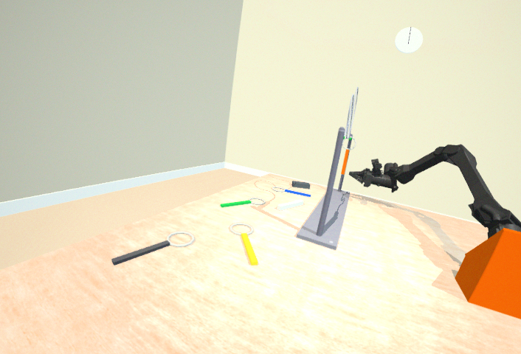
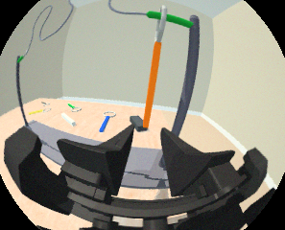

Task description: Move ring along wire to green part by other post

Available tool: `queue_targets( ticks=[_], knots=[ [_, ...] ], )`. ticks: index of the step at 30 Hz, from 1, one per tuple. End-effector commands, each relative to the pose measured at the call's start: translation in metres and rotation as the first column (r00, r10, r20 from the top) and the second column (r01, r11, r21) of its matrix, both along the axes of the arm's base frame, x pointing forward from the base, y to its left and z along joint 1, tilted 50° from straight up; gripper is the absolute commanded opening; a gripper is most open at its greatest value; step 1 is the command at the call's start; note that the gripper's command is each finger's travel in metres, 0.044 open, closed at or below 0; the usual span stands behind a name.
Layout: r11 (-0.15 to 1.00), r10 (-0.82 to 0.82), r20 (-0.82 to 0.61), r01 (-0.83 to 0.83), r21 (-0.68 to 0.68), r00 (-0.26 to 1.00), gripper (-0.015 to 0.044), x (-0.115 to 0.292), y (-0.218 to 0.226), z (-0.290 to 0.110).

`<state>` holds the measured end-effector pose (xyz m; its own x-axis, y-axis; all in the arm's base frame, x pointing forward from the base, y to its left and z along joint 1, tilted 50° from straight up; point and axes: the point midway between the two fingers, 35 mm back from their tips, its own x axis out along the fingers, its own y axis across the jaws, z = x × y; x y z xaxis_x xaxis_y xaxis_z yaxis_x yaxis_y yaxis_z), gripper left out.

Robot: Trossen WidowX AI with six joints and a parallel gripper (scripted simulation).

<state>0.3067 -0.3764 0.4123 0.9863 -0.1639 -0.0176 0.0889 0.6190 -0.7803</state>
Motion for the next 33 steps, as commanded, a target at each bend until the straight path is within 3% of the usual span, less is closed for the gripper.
queue_targets(
  ticks=[1,33],
  knots=[
    [1.0,-0.005,0.003,0.005,0.0,1.0,0.016,0.006,-0.001,0.002],
    [1.0,-0.005,0.006,0.005,0.002,1.0,0.016,0.056,-0.009,0.001]
  ],
)
